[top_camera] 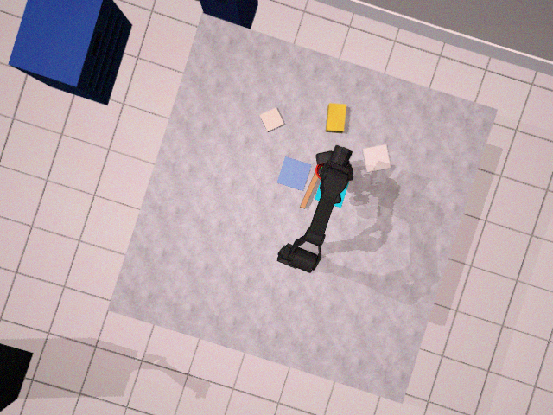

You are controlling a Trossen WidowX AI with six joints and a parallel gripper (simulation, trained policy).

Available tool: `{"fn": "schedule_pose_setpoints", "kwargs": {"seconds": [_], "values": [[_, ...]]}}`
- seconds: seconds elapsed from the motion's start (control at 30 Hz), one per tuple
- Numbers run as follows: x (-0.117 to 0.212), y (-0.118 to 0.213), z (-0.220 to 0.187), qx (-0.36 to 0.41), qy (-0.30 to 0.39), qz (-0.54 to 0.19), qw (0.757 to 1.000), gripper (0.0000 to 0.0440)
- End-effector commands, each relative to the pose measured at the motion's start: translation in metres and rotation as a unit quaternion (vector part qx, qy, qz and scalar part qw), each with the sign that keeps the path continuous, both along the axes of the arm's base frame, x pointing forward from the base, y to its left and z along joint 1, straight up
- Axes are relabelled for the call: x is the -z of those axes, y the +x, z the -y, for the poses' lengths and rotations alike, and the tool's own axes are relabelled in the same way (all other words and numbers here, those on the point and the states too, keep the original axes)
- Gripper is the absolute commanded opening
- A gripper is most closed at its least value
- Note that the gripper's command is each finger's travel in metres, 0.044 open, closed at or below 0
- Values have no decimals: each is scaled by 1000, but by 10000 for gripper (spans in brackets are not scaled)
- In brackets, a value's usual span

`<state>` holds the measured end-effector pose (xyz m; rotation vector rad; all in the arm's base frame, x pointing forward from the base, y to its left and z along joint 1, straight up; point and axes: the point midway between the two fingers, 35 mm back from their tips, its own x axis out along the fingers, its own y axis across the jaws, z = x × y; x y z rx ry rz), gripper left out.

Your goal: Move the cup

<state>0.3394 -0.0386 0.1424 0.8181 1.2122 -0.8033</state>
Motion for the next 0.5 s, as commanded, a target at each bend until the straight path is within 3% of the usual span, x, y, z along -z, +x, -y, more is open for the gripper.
{"fn": "schedule_pose_setpoints", "kwargs": {"seconds": [0.0,0.47], "values": [[3,-1,11,8,-4,6,1000,0],[27,-9,45,43,-10,17,999,0]]}}
